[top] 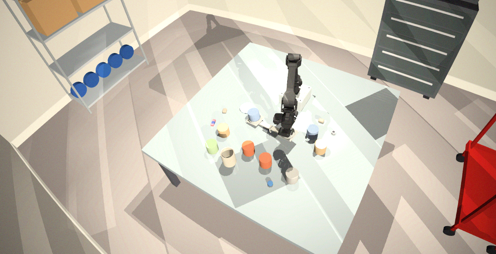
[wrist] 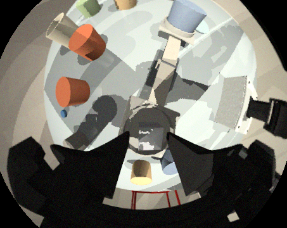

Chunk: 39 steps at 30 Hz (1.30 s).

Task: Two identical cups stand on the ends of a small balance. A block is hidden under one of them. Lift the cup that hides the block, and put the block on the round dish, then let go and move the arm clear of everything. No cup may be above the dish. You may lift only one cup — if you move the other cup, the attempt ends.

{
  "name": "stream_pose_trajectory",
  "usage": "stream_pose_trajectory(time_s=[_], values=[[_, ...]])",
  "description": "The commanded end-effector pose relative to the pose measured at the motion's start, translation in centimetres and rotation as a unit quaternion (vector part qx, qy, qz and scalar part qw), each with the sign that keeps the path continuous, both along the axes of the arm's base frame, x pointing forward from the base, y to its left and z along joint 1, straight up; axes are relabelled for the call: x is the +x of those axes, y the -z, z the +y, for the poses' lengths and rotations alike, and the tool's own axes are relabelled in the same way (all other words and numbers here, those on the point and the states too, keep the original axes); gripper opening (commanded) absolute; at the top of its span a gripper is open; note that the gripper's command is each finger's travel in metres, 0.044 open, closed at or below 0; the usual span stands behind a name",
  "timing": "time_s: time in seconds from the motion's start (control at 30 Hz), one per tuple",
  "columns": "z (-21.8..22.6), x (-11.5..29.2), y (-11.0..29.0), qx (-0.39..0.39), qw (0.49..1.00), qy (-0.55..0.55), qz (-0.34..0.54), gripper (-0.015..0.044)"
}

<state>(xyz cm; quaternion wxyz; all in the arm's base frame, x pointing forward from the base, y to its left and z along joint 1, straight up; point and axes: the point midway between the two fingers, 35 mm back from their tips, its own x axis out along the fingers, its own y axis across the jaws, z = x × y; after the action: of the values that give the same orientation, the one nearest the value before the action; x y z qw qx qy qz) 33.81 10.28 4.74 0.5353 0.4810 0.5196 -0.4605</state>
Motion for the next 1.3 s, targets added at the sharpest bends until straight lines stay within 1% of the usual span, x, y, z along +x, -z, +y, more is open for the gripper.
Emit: stream_pose_trajectory(time_s=[0.0, 0.07, 0.2, 0.43, 0.57, 1.03, 1.2, 1.27], values=[[0.0, -0.1, 0.7, 0.002, 1.000, 0.002, 0.002, 0.0260], [0.0, -0.1, 0.8, 0.002, 1.000, 0.002, 0.002, 0.0260], [0.0, -0.1, 0.8, 0.002, 1.000, 0.002, 0.002, 0.0155], [0.0, -0.1, 0.8, 0.002, 1.000, 0.002, 0.002, 0.0108], [0.1, 0.0, -0.1, 0.002, 1.000, 0.002, 0.002, 0.0003], [0.0, -0.3, -8.4, 0.002, 1.000, 0.002, 0.002, 0.0000], [-0.1, -0.3, -8.7, 0.002, 1.000, 0.002, 0.002, 0.0000], [-1.0, 0.0, -8.5, 0.001, 1.000, 0.002, 0.001, 0.0000]])
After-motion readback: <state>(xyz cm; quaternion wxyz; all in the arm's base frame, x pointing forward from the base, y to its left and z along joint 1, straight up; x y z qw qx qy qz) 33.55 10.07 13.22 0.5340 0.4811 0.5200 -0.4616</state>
